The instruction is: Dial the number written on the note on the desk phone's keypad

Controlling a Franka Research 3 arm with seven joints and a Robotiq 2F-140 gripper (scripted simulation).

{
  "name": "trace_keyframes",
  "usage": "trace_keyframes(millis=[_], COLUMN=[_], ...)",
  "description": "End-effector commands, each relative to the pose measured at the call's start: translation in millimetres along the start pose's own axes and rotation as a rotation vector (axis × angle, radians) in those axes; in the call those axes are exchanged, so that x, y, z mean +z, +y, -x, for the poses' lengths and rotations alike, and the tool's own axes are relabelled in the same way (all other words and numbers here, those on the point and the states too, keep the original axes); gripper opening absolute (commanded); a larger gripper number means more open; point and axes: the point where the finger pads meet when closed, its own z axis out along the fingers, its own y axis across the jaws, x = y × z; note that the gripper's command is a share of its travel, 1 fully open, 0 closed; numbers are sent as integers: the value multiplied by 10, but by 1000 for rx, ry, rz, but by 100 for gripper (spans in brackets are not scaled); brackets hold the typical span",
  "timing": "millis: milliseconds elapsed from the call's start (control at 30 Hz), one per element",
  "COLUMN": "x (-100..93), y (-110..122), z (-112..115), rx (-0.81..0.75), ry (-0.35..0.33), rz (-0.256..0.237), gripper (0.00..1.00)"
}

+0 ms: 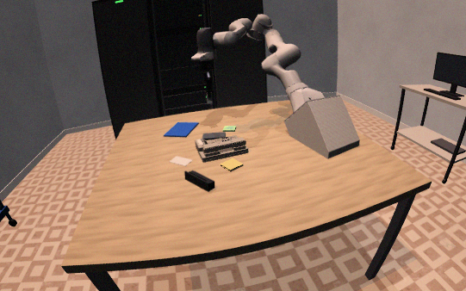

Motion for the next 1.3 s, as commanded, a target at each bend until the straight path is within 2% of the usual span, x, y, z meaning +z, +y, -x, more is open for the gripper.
trace_keyframes(millis=[0,233,467,533,700,933,1033,1100,1267], x=[0,8,59,59,117,161,143,143,45], y=[-12,-16,-43,-43,-73,-101,-97,-97,-69], z=[-3,-4,-3,-3,3,17,19,19,7], rx=[-6,-8,-25,-25,-49,-88,-101,-101,-112], ry=[-1,-10,-79,-79,-177,-363,-449,-449,-583], rz=[-4,-5,-8,-8,-7,4,13,13,28], gripper=[0,0,0,0,0,0,0,0,0])
